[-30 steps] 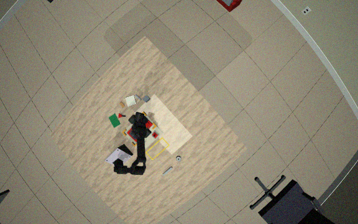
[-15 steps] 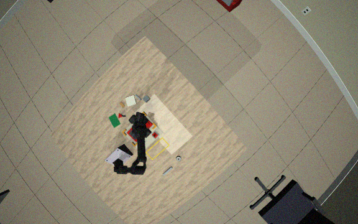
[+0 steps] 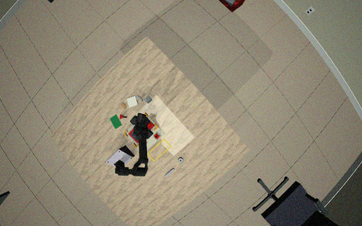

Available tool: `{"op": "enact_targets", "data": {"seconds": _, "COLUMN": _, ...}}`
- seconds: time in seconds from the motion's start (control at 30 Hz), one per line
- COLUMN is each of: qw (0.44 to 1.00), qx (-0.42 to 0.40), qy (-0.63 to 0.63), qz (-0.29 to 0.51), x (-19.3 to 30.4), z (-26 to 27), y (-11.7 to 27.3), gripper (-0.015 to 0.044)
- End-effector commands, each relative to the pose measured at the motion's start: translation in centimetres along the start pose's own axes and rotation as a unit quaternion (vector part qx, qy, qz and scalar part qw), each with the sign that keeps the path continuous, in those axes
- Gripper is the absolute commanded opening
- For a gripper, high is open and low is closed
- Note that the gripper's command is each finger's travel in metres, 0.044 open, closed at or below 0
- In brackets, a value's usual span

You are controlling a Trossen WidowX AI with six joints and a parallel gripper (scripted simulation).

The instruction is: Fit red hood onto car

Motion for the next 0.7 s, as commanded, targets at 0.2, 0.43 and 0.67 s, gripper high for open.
{"op": "enact_targets", "data": {"seconds": 0.2, "qw": 1.0, "qx": 0.0, "qy": 0.0, "qz": 0.0, "x": 0.0, "z": 0.0, "y": 0.0, "gripper": 0.044}}
{"op": "enact_targets", "data": {"seconds": 0.43, "qw": 1.0, "qx": 0.0, "qy": 0.0, "qz": 0.001, "x": -0.2, "z": 0.2, "y": 3.2, "gripper": 0.044}}
{"op": "enact_targets", "data": {"seconds": 0.67, "qw": 1.0, "qx": 0.001, "qy": 0.0, "qz": 0.002, "x": 0.0, "z": 0.1, "y": 7.2, "gripper": 0.044}}
Point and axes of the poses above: the point midway between the two fingers, 35 mm back from their tips, its own y axis back along the fingers, its own z axis across the jaws, x = y × z, the point moved 1 cm from there along y, back along the fingers, and after that the axes turned 3 degrees about -y, right-handed, at the moved point
